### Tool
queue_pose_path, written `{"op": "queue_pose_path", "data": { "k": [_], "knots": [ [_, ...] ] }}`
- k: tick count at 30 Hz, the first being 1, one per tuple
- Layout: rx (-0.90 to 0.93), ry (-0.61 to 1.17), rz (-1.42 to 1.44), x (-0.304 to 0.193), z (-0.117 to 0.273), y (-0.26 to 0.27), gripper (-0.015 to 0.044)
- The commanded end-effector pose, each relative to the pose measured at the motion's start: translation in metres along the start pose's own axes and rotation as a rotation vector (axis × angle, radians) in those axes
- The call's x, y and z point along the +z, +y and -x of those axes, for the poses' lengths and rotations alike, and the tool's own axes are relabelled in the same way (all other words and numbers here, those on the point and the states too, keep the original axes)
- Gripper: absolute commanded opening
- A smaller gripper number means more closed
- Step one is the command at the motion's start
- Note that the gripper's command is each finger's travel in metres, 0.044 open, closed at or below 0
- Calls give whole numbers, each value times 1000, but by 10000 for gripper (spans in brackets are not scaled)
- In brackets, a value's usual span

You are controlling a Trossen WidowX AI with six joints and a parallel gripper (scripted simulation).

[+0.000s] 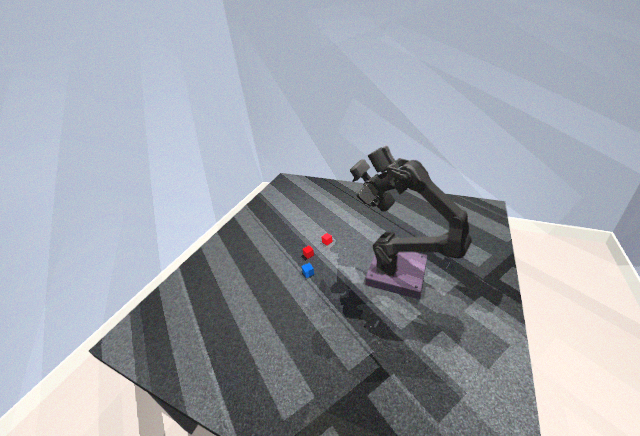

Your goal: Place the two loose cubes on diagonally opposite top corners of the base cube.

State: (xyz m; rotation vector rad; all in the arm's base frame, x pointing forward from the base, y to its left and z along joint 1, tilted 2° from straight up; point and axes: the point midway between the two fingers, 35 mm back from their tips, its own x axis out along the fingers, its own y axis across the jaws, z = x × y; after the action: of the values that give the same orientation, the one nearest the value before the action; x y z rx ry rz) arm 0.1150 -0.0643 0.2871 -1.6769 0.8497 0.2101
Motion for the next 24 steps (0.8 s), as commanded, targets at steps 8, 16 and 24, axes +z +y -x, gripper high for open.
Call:
{"op": "queue_pose_path", "data": {
  "k": [8, 16, 24],
  "knots": [
    [92, -35, -28, 7, -21, -10, 265],
    [245, -84, -81, 20, -58, -21, 265],
    [394, -124, -100, 32, -94, -27, 265]
  ]
}}
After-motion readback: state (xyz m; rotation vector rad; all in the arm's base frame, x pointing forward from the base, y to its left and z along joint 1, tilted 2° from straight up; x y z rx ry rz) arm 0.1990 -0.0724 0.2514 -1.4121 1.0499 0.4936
